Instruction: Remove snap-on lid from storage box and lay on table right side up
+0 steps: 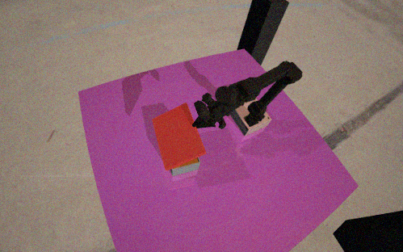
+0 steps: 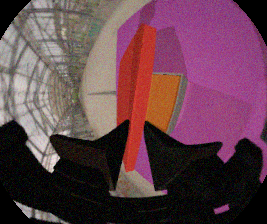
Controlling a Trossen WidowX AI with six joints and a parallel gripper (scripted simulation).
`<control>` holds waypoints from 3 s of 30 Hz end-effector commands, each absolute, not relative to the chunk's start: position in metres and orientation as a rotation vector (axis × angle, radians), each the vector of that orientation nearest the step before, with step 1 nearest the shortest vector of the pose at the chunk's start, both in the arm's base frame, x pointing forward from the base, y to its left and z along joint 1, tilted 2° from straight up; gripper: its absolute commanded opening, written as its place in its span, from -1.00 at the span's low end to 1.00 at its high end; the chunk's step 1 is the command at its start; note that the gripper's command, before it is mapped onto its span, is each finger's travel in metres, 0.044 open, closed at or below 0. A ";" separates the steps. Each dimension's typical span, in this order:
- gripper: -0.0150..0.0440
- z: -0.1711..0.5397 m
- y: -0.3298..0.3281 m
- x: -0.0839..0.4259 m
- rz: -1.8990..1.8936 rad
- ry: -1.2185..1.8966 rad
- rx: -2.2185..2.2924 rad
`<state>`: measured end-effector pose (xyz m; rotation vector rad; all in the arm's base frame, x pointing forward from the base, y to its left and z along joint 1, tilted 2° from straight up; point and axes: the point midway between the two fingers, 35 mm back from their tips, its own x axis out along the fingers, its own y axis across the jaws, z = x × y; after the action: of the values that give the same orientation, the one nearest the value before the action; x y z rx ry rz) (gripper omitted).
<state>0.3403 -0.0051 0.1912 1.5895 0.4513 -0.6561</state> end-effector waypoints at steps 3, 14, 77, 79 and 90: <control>-0.49 0.190 -0.017 0.337 -0.646 0.441 1.590; -0.49 0.189 -0.038 0.332 -0.647 0.441 1.588; -0.49 0.185 -0.162 0.306 -0.651 0.439 1.577; -0.49 0.185 -0.166 0.305 -0.651 0.439 1.577; -0.49 0.184 -0.187 0.300 -0.652 0.439 1.575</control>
<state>0.2991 -0.1802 0.1773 1.5837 0.4498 -0.6698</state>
